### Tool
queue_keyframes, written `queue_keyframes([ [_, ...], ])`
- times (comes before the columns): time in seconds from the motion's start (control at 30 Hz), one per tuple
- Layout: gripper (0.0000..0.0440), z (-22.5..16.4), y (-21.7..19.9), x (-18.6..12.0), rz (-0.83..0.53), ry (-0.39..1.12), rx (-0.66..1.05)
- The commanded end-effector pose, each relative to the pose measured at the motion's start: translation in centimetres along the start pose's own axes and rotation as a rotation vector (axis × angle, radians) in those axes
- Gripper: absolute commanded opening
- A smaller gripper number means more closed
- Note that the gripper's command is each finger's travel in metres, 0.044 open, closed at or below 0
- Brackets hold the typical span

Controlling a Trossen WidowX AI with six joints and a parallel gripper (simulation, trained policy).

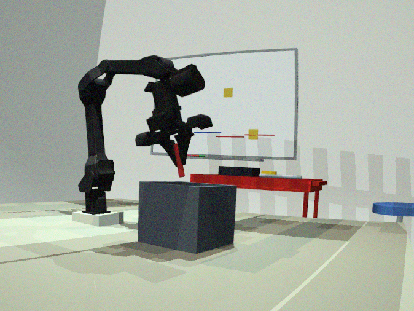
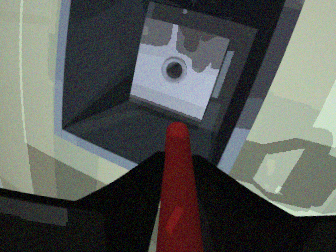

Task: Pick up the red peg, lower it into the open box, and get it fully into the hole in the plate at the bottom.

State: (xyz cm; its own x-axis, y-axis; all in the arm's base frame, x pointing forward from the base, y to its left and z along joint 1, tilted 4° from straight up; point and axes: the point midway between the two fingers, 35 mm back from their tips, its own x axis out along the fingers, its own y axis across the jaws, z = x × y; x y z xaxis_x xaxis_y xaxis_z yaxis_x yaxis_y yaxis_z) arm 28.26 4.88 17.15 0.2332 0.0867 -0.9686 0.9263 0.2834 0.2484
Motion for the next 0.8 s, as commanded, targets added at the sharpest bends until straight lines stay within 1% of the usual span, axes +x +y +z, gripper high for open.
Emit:
queue_keyframes([
  [0.0,0.0000,0.6,0.2,0.2,-0.011,0.004,0.000],
  [0.23,0.0000,2.0,0.3,1.5,-0.044,0.007,0.005],
  [0.57,0.0000,3.1,0.2,4.4,-0.089,0.034,0.003],
  [0.77,0.0014,3.2,0.4,6.1,-0.099,0.060,-0.003],
])
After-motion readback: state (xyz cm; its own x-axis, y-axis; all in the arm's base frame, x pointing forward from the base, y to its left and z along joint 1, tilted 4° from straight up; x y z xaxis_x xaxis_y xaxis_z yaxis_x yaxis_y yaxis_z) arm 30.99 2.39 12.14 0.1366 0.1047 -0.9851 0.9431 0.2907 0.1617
